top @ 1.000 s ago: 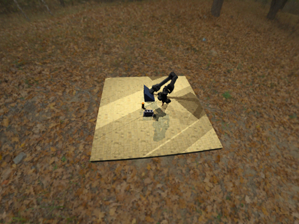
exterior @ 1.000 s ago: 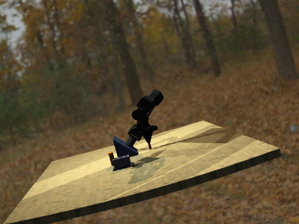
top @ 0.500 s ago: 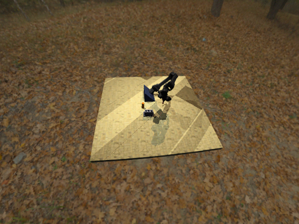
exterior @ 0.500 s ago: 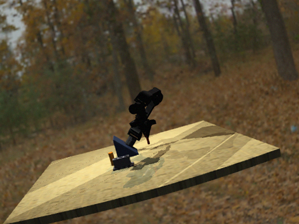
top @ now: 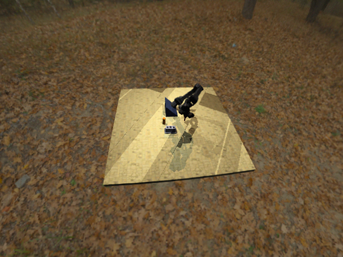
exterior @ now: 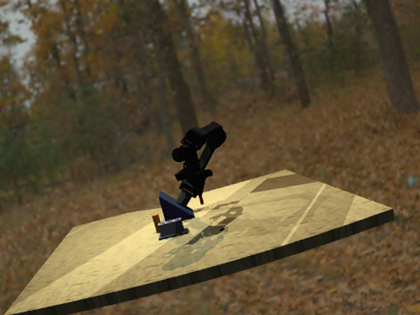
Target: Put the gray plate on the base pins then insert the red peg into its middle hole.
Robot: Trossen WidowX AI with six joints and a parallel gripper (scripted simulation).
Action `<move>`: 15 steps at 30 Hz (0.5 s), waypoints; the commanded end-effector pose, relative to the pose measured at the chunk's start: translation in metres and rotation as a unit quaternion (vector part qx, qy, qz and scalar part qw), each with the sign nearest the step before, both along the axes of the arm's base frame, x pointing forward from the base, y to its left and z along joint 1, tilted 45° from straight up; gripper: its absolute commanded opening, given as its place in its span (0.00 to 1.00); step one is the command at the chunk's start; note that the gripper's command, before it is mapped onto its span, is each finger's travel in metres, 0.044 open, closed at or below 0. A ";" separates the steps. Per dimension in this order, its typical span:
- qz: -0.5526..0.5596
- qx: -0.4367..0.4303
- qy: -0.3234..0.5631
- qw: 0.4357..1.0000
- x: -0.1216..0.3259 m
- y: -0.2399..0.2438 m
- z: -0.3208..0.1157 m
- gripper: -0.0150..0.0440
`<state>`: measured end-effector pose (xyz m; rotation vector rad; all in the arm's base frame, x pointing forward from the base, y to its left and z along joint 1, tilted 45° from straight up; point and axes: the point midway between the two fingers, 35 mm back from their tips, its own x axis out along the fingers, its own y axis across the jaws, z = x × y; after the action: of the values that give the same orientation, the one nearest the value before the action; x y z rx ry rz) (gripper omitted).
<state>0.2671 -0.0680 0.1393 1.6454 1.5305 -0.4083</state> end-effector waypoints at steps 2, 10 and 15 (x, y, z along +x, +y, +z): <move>0.003 -0.002 0.001 1.000 0.007 -0.011 -0.007 0.25; 0.007 -0.001 0.001 1.000 0.017 -0.029 -0.020 0.25; 0.009 -0.001 0.002 1.000 0.022 -0.040 -0.029 0.25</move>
<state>0.2862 -0.1019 0.1161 1.6352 1.5422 -0.4037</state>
